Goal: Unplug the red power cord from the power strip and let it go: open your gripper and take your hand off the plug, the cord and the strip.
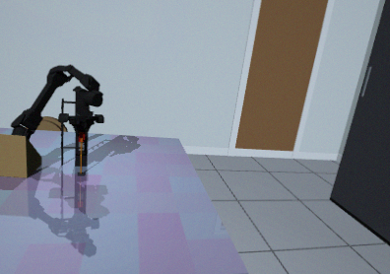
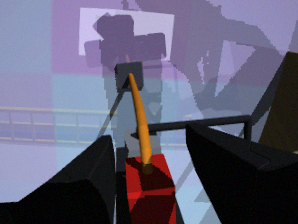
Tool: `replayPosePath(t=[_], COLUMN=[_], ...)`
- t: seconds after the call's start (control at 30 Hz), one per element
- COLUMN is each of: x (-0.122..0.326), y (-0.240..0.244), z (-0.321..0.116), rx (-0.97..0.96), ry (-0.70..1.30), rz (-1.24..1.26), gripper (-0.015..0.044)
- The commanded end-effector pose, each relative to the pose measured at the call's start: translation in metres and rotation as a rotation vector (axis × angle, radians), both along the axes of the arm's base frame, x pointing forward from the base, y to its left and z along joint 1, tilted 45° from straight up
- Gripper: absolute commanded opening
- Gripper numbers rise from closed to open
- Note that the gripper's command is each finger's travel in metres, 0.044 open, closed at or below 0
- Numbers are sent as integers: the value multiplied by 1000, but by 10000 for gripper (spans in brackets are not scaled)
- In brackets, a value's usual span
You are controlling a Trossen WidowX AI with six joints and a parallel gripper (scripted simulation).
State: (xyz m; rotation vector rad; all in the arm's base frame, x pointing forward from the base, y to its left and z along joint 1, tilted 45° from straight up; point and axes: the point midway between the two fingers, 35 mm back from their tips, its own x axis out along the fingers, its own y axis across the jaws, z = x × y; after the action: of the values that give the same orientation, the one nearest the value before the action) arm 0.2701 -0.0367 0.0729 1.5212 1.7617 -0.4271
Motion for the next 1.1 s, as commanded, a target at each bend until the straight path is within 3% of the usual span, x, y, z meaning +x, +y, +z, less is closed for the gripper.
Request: replayPosePath(t=[0.0, 1.07], x=[1, -11], y=[1, 28], z=[0, 27], rx=[15, 17], ry=[26, 27], rz=[-13, -13], gripper=[160, 160])
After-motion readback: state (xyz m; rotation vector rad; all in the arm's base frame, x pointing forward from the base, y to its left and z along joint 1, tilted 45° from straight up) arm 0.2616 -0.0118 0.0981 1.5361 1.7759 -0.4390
